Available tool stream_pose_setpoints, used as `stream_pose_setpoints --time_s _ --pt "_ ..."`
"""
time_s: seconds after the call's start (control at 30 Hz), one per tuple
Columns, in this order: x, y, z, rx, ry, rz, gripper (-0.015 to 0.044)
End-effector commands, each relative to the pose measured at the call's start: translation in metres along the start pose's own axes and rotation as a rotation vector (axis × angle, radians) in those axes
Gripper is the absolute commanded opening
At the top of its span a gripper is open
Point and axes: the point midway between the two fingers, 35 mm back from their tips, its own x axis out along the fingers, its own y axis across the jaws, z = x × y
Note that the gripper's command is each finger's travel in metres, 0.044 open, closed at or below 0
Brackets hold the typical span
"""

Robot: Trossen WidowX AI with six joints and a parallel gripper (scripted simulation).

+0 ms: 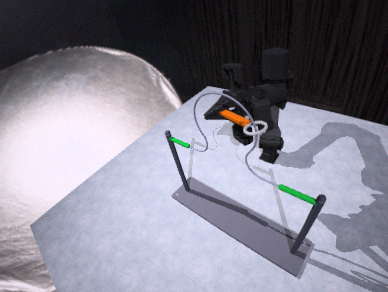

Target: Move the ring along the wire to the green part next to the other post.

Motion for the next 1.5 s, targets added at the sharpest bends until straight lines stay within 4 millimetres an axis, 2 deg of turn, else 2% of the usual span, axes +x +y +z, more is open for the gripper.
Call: stream_pose_setpoints --time_s 0.0,1.47 --pt "0.0 0.001 -0.001 -0.049 -0.006 -0.019 -0.015" --pt "0.0 -0.016 0.003 -0.394 -0.051 -0.201 -0.015"
